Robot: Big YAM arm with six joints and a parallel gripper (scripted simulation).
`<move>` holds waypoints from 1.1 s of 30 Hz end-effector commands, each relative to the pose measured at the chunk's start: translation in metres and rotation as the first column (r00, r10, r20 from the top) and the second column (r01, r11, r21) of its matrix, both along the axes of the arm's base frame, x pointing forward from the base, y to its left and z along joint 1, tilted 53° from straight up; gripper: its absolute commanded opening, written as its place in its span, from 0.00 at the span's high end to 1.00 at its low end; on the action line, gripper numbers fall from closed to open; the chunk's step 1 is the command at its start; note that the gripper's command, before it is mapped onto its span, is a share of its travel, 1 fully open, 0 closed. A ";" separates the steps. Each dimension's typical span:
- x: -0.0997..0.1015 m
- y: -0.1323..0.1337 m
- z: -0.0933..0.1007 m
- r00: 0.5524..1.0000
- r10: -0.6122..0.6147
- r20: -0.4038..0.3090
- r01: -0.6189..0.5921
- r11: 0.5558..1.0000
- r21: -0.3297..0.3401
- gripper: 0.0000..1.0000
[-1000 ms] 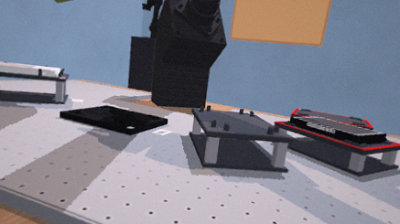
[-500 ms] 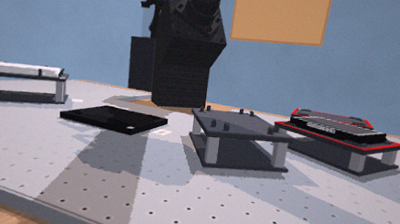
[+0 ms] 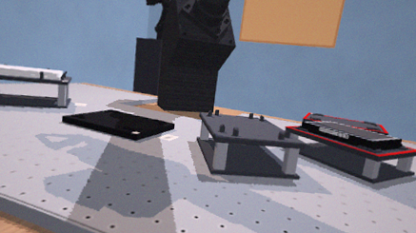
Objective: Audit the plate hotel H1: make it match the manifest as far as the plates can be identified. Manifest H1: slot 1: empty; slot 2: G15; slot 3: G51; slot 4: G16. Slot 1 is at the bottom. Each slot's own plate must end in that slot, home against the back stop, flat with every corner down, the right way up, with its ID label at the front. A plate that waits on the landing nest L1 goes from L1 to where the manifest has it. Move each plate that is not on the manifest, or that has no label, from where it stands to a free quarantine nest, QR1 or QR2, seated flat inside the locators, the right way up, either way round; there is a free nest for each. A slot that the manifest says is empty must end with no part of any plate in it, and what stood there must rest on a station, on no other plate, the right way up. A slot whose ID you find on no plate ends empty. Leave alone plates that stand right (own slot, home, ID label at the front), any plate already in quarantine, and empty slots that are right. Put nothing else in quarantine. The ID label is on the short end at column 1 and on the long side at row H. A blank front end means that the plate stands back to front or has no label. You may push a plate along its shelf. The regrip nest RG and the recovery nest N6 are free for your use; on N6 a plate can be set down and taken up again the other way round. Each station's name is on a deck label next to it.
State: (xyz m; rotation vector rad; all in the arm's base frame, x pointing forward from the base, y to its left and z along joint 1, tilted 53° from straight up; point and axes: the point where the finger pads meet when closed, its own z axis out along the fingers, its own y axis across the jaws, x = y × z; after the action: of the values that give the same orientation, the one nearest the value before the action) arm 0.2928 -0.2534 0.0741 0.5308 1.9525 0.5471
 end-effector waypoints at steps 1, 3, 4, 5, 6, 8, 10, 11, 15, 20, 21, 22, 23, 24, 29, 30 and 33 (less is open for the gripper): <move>0.005 -0.013 0.010 0.999 0.045 0.014 -0.044 0.994 -0.099 0.00; 0.013 -0.009 0.022 0.995 0.098 0.020 -0.094 0.985 -0.142 0.00; 0.015 -0.008 0.025 0.993 0.117 0.019 -0.112 0.981 -0.156 0.00; 0.017 -0.008 0.027 0.991 0.135 0.017 -0.130 0.977 -0.170 0.00; 0.019 -0.007 0.030 0.988 0.153 0.015 -0.148 0.972 -0.184 0.00; 0.023 -0.006 0.036 0.982 0.190 0.010 -0.183 0.960 -0.211 0.00; 0.027 -0.005 0.039 0.974 0.226 0.003 -0.219 0.947 -0.233 0.00; 0.029 -0.005 0.040 0.970 0.244 -0.002 -0.237 0.941 -0.243 0.00; 0.038 -0.003 0.046 0.949 0.313 -0.022 -0.306 0.908 -0.285 0.00; 0.044 -0.002 0.052 0.930 0.365 -0.037 -0.357 0.878 -0.318 0.00; 0.046 -0.001 0.055 0.923 0.382 -0.041 -0.373 0.867 -0.330 0.00; 0.048 -0.001 0.057 0.916 0.398 -0.046 -0.389 0.855 -0.342 0.00; 0.050 0.000 0.060 0.908 0.415 -0.052 -0.405 0.843 -0.354 0.00; 0.052 0.000 0.063 0.901 0.431 -0.057 -0.420 0.830 -0.367 0.00; 0.052 -0.007 0.070 0.868 0.488 -0.088 -0.477 0.772 -0.421 0.00; 0.049 -0.011 0.070 0.864 0.494 -0.095 -0.483 0.762 -0.432 0.00; 0.054 -0.004 0.070 0.835 0.540 -0.109 -0.525 0.721 -0.452 0.00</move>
State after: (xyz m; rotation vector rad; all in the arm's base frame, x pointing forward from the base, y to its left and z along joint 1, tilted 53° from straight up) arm 0.3445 -0.2486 0.1388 -0.2544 2.1320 0.4638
